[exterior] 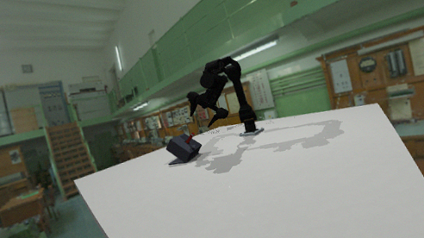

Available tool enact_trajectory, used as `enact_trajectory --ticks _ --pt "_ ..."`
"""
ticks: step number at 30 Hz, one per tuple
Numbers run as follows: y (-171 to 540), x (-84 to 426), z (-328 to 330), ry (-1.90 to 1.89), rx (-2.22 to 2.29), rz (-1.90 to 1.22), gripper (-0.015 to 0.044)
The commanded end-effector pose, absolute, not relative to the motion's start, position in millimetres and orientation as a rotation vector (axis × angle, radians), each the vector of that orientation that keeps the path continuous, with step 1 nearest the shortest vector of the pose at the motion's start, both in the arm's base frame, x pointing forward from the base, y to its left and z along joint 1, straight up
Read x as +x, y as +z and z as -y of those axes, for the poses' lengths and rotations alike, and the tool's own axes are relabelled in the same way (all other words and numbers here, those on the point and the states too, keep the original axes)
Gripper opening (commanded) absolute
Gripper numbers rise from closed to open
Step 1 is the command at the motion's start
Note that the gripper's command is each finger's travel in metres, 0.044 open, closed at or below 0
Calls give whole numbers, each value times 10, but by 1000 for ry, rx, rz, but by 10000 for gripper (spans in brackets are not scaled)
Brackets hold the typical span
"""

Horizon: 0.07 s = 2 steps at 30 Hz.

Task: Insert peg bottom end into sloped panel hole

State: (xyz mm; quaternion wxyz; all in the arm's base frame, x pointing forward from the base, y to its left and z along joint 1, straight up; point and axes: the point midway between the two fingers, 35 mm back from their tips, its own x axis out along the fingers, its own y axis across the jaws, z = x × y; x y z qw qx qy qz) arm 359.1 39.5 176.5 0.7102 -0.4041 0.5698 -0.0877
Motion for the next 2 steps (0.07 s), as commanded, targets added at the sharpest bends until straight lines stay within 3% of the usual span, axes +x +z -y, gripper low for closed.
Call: enact_trajectory --ticks 1,2 --pt "1797 3593 -398 -203 -892 -1258 440" --pt "1797 3593 -398 -203 -892 -1258 440"
